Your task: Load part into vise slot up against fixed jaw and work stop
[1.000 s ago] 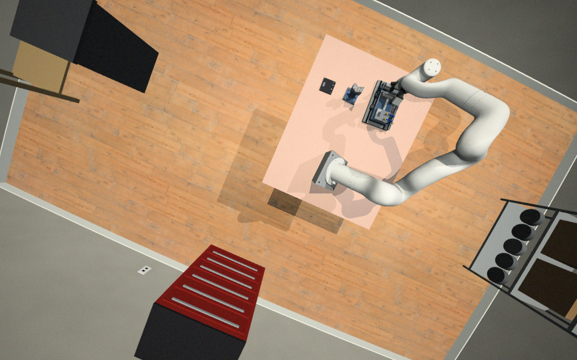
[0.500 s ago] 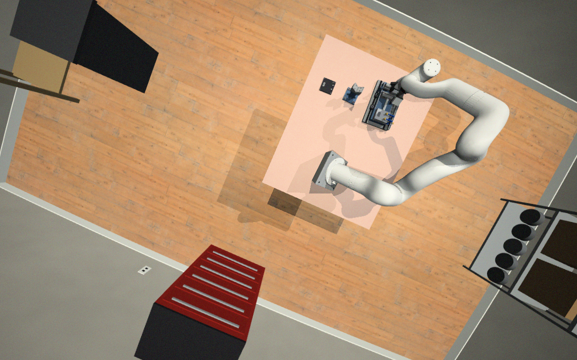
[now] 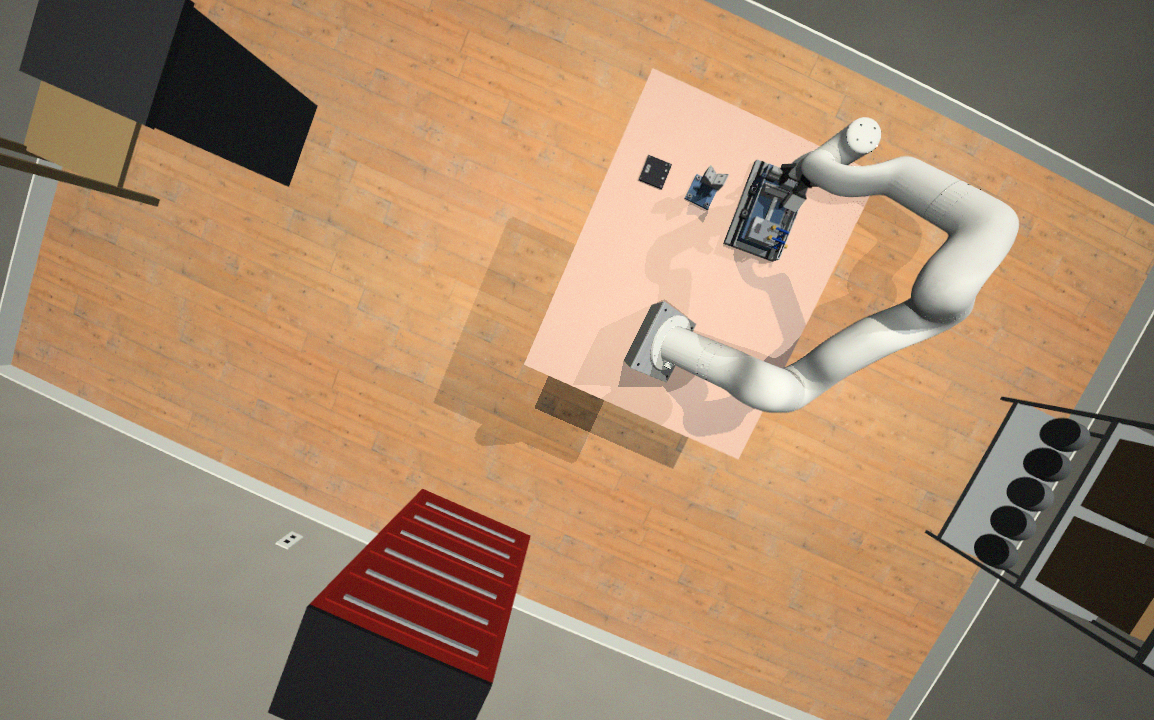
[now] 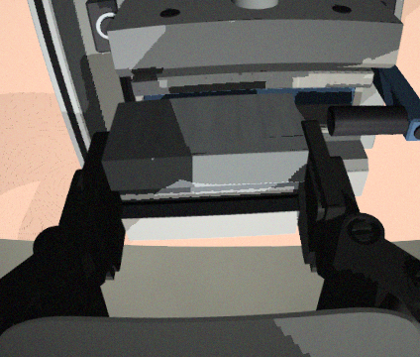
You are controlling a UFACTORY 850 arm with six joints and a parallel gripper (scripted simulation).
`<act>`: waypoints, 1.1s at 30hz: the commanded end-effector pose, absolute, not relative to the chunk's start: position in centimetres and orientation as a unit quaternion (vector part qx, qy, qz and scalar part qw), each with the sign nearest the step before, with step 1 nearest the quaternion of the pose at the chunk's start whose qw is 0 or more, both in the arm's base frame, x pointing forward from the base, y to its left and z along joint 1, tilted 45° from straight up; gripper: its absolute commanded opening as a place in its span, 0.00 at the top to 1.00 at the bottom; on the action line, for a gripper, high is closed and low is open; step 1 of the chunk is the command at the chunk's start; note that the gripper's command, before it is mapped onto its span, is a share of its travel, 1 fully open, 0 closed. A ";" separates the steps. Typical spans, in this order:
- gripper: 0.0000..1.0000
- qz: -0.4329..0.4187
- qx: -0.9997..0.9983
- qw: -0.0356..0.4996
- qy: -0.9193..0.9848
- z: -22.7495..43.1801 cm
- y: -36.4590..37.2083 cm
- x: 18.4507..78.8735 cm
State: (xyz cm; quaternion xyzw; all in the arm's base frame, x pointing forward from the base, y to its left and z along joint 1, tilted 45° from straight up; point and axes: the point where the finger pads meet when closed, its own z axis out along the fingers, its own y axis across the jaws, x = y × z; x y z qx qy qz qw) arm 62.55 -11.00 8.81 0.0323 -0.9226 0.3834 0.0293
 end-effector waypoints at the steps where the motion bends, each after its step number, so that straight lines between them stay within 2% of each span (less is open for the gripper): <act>1: 1.00 0.383 0.032 0.028 -0.923 8.9 -10.9 62.6; 33: 1.00 0.383 0.032 0.028 -0.923 8.5 -11.3 62.6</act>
